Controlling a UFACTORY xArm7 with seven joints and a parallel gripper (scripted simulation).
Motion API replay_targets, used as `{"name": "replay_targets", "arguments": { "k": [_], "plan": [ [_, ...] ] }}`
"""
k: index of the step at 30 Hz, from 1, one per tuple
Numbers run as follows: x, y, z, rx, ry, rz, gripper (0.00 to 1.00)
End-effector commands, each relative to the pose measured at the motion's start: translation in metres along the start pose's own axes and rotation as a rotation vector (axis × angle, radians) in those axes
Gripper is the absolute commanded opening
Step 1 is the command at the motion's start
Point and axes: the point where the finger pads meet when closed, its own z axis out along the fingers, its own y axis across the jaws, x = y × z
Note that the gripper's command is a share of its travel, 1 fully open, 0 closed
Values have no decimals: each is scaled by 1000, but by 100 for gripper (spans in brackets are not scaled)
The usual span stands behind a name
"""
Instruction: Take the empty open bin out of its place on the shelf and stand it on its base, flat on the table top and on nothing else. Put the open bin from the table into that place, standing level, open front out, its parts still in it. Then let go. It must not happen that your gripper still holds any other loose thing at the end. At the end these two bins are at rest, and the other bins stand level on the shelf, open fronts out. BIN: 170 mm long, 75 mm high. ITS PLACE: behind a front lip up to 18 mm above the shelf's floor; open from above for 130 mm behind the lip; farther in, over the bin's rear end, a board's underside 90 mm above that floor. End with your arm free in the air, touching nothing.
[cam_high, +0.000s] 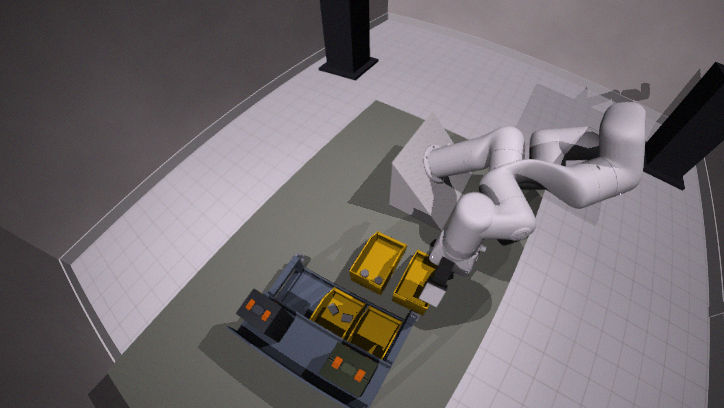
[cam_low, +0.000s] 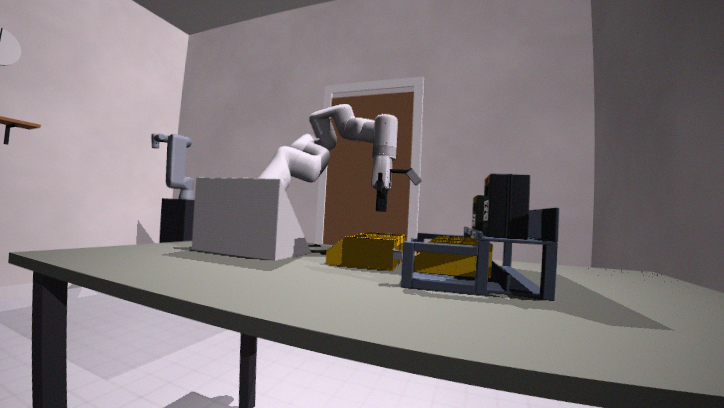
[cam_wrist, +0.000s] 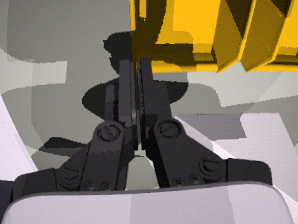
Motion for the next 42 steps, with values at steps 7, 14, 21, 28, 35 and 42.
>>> {"name": "replay_targets", "arguments": {
  "k": [7,14,21,28,35,42],
  "plan": [
    [1,0,-1,0,4,0,0],
    [1,0,-1,0,4,0,0],
    [1,1,-2,0,4,20,0],
    [2,5,-2,0,4,108,0],
    [3,16,-5,1,5,392,0],
    [5,29,-7,2,7,671,0]
  ]
}}
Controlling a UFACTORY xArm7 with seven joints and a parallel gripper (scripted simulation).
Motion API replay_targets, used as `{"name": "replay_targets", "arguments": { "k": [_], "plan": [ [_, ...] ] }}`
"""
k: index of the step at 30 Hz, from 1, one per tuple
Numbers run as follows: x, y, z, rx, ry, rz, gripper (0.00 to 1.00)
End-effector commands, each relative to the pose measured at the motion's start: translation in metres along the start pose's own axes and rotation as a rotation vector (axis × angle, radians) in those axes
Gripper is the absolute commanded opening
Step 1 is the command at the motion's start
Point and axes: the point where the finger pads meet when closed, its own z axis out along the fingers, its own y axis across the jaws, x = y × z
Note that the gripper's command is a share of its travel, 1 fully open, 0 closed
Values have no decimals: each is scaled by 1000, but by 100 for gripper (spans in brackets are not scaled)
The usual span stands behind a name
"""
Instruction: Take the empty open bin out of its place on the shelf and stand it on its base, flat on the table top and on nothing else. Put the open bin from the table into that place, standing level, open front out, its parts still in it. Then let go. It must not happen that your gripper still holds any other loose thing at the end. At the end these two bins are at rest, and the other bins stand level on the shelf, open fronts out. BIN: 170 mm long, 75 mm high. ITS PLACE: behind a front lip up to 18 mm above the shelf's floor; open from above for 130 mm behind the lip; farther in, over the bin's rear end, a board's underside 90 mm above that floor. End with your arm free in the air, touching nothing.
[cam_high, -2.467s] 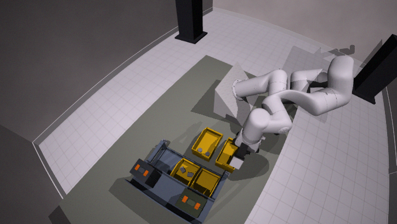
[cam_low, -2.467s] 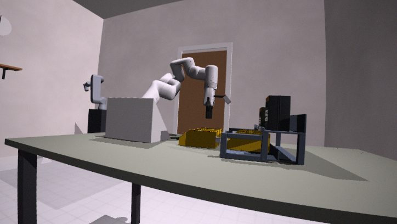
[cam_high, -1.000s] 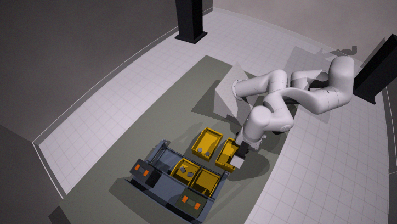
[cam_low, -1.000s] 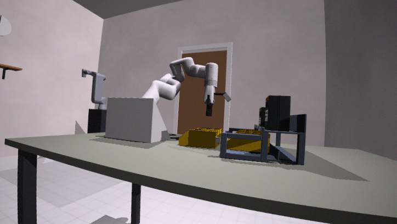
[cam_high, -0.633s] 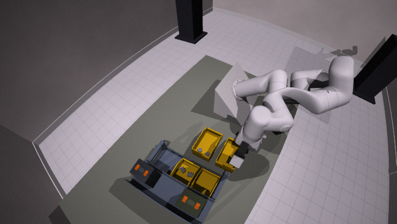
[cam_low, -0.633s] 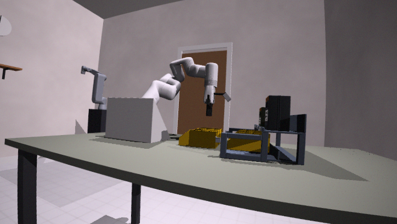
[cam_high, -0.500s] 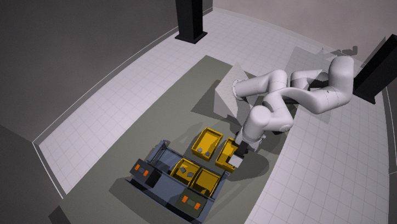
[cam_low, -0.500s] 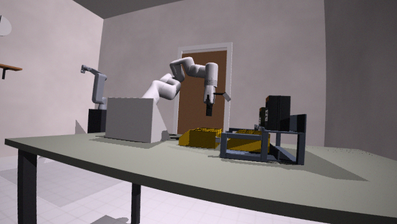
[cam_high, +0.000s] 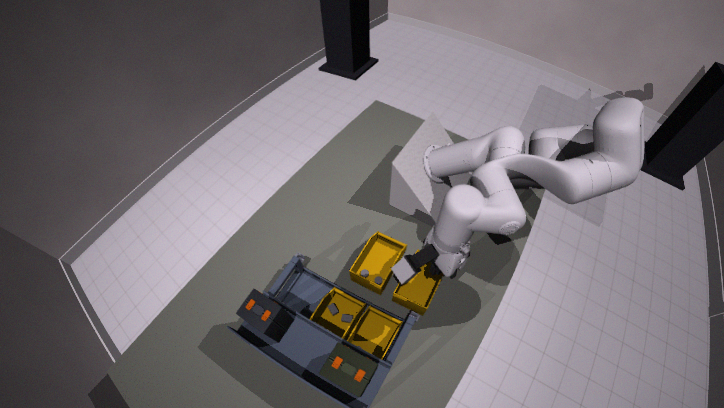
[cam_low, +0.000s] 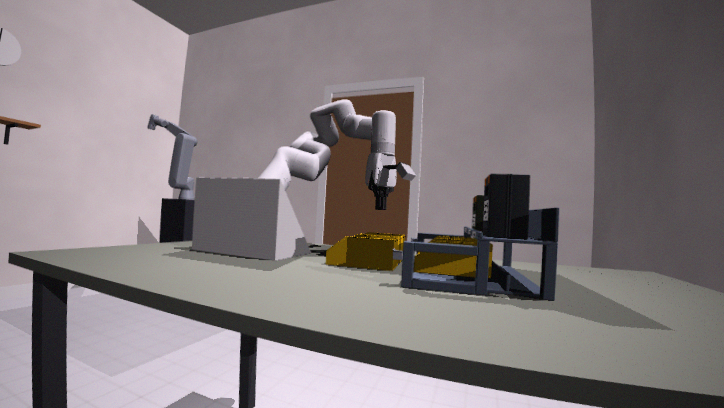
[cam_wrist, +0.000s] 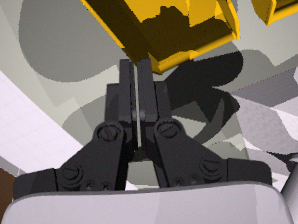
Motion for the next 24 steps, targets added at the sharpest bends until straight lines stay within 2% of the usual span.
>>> {"name": "replay_targets", "arguments": {
  "k": [1,15,17,18,24],
  "plan": [
    [7,7,-2,-14,-10,241,0],
    [34,50,-7,8,21,943,0],
    [34,50,-7,8,21,943,0],
    [35,53,-8,11,25,1093,0],
    [45,71,-8,25,37,1347,0]
  ]
}}
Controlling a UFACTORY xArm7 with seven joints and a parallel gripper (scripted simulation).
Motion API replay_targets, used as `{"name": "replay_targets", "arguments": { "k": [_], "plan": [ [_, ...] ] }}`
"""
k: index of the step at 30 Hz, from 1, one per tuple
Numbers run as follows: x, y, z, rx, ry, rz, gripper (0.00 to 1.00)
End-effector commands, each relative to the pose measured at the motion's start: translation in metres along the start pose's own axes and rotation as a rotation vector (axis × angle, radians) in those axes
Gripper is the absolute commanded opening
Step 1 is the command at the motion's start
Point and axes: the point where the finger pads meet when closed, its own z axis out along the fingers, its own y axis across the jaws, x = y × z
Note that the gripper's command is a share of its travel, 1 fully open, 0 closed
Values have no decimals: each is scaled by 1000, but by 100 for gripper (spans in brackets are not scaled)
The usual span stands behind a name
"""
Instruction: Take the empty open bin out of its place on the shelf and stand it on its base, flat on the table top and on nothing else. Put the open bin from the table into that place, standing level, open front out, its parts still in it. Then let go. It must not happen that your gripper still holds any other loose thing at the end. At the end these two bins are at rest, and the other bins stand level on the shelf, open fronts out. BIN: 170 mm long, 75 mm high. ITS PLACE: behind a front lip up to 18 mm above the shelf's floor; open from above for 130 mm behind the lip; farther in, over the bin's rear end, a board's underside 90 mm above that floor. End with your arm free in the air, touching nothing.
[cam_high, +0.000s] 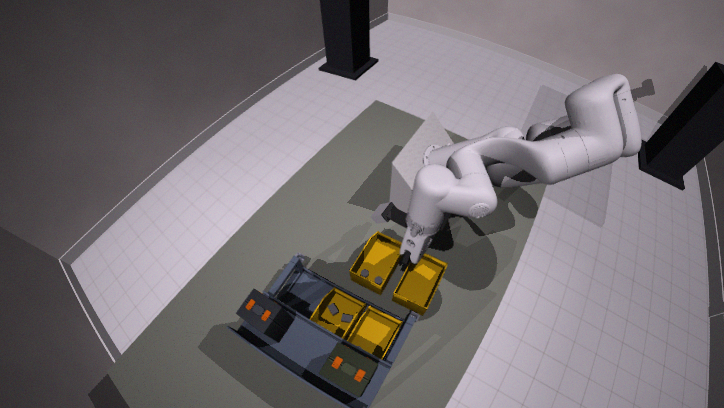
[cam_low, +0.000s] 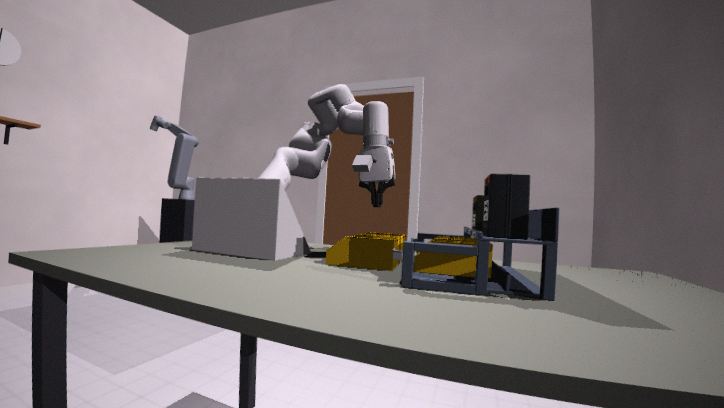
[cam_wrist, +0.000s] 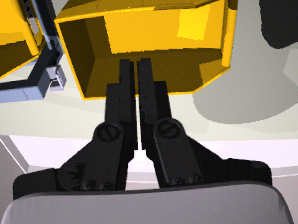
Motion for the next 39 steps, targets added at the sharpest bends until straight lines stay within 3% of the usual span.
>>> {"name": "replay_targets", "arguments": {
  "k": [1,8,10,11,15,24,25,28,39],
  "plan": [
    [19,-2,0,-20,8,279,0],
    [35,-1,1,-5,16,632,0],
    [35,-1,1,-5,16,632,0],
    [37,-1,1,-5,18,780,0],
    [42,-1,1,-5,19,933,0],
    [44,-1,1,-43,35,1370,0],
    [44,-1,1,-52,39,1416,26],
    [44,-1,1,-70,48,1484,26],
    [44,-1,1,-70,48,1484,26]
  ]
}}
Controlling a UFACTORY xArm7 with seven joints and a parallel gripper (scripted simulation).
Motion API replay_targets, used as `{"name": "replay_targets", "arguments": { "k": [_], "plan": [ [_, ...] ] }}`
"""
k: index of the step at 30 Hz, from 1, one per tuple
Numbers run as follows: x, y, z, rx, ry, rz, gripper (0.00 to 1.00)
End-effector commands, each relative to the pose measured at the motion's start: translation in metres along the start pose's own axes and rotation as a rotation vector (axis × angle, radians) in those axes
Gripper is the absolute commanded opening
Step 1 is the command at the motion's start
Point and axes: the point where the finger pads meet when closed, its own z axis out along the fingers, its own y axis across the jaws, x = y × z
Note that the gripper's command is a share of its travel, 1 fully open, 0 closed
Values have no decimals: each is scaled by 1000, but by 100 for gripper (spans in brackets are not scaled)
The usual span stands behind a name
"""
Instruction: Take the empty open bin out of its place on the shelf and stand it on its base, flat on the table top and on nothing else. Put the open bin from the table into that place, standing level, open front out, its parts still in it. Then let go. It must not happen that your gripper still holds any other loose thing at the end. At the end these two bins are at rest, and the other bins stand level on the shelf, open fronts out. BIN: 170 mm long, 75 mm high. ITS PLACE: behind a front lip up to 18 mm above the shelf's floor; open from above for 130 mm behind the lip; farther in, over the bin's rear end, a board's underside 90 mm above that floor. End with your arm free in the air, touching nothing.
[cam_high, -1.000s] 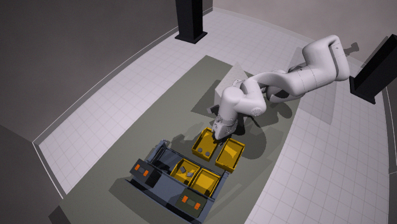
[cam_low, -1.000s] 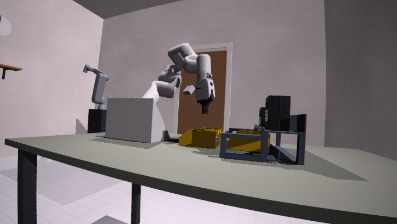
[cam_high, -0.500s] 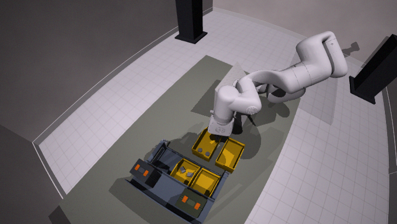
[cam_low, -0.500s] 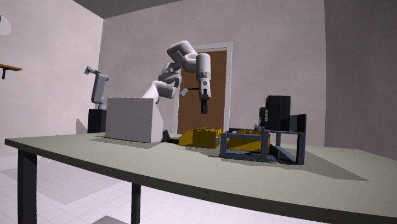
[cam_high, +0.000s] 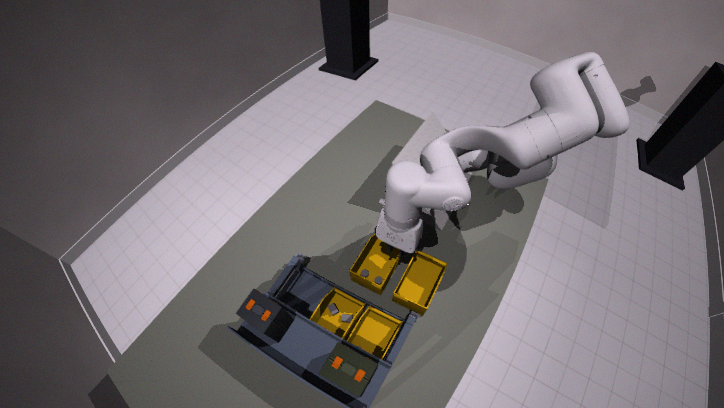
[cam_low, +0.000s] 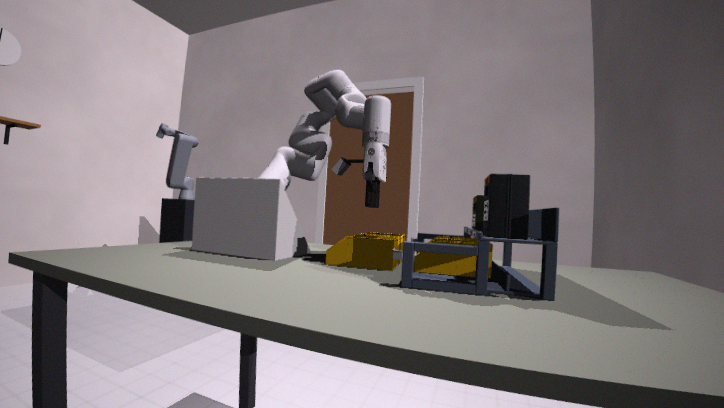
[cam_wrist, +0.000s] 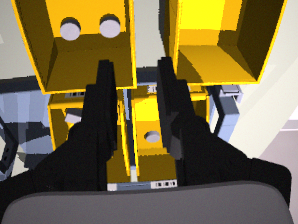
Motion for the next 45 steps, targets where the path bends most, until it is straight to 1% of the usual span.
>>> {"name": "replay_targets", "arguments": {
  "k": [1,28,39,45],
  "plan": [
    [-1,-1,-1,1,-1,3,26],
    [-1,-1,-1,1,-1,3,26],
    [-1,-1,7,1,-2,3,26],
    [-1,-1,17,1,-2,3,26]
  ]
}}
